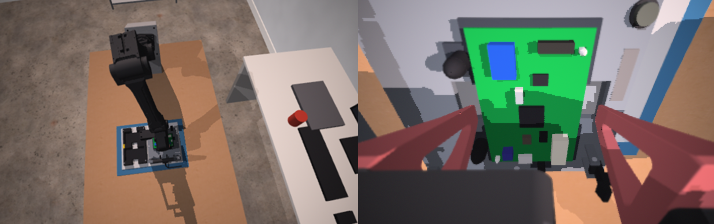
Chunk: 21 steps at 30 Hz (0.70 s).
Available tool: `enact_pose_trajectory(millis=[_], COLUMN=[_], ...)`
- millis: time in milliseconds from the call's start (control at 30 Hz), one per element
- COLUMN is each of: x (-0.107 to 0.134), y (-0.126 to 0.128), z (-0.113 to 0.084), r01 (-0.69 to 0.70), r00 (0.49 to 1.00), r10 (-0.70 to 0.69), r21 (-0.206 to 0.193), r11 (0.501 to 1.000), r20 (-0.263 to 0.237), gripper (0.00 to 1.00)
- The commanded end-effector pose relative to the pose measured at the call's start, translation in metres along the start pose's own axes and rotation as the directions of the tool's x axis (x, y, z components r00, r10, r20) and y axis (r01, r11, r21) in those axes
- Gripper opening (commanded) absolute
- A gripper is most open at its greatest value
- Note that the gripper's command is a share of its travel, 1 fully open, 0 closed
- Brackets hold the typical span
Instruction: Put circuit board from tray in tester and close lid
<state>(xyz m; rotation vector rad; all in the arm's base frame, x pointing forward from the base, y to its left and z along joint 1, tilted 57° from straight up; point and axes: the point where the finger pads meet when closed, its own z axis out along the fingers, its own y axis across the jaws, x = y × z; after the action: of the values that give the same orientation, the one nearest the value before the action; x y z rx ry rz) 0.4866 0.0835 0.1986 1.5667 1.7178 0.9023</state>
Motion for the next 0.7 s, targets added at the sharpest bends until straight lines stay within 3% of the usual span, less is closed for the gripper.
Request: enact_pose_trajectory(millis=[0, 667], x=[-0.001, 0.003], y=[0.010, 0.006], z=[-0.017, -0.091], r01=[0.008, -0.004], r00=[1.000, 1.000], r10=[-0.008, 0.004], r21=[-0.027, -0.027], r11=[1.000, 1.000], r20=[0.002, -0.005], gripper=[0.92, 0.92])
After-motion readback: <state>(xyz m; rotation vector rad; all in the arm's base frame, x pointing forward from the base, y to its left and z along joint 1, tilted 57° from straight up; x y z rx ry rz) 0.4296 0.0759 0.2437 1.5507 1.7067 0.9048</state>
